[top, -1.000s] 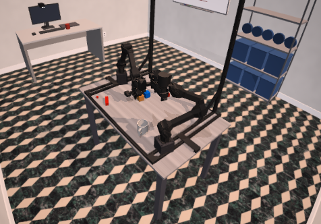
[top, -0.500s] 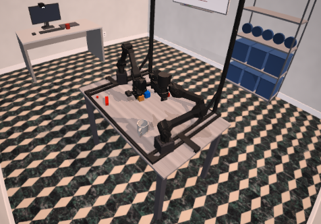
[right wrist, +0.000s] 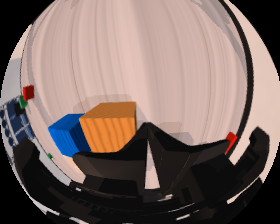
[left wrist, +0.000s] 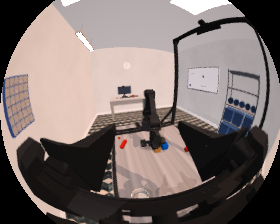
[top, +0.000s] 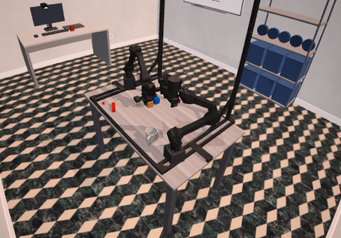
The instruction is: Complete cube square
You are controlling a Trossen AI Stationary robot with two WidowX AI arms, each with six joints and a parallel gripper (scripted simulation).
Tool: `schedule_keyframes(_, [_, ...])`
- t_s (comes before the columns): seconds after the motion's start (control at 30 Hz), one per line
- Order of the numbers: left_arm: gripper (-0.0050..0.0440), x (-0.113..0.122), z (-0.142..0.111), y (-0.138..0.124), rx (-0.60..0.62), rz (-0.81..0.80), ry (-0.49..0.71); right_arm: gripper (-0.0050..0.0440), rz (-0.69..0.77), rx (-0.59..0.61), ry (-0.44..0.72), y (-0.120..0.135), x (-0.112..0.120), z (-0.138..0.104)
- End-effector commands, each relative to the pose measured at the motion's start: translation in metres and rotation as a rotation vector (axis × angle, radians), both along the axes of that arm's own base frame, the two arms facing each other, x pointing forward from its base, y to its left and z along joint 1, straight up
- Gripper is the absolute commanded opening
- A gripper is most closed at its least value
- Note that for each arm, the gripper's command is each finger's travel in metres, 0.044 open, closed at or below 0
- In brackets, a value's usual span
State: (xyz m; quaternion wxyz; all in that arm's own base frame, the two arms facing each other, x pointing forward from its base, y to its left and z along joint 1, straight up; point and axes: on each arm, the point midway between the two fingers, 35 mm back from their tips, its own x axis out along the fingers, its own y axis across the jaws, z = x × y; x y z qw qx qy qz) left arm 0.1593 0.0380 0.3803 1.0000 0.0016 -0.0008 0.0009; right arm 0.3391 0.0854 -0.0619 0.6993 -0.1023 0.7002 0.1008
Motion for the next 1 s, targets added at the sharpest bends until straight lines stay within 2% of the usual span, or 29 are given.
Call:
schedule_keyframes(0.0, [0.04, 0.0, 0.0, 0.0, -0.004, -0.002, 0.0, 0.0, 0.001, 0.002, -0.001, 0.004, -0.001, 0.0])
schedule_keyframes(0.97, [0.04, 0.0, 0.0, 0.0, -0.004, -0.002, 0.0, 0.0, 0.001, 0.002, -0.001, 0.013, -0.004, 0.0])
